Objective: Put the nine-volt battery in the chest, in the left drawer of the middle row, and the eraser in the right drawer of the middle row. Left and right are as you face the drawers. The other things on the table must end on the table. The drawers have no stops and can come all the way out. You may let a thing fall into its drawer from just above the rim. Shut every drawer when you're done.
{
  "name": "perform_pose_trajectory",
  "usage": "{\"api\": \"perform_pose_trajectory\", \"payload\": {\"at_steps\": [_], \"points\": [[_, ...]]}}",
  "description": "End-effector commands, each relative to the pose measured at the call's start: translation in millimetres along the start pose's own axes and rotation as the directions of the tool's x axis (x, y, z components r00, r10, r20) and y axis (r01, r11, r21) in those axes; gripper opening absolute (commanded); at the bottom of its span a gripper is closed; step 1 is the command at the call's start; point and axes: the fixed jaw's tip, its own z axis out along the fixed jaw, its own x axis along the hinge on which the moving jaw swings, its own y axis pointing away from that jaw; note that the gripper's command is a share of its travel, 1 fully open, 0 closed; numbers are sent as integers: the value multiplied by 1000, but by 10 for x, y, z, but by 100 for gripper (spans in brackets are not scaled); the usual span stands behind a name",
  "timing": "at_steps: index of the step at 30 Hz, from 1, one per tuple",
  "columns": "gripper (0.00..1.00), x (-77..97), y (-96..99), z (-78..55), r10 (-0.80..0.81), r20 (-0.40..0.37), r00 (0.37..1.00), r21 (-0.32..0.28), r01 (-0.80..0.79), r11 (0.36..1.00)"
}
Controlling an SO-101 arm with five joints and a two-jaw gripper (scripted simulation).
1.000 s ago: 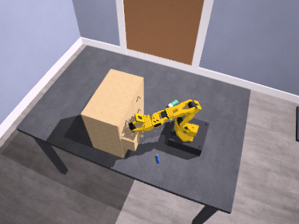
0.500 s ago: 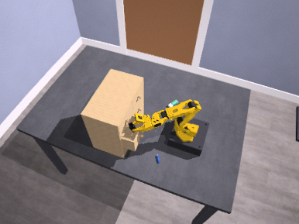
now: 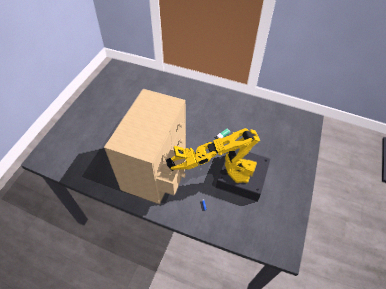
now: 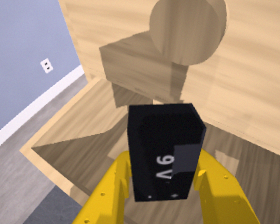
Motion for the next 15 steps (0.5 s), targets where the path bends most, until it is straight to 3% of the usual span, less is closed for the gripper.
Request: {"api": "perform_pose_trajectory", "payload": {"at_steps": [1, 15], "points": [[16, 12, -25, -1, -3, 4, 1000, 9, 3, 1000], [23, 12, -25, -1, -3, 4, 1000, 9, 3, 1000]]}}
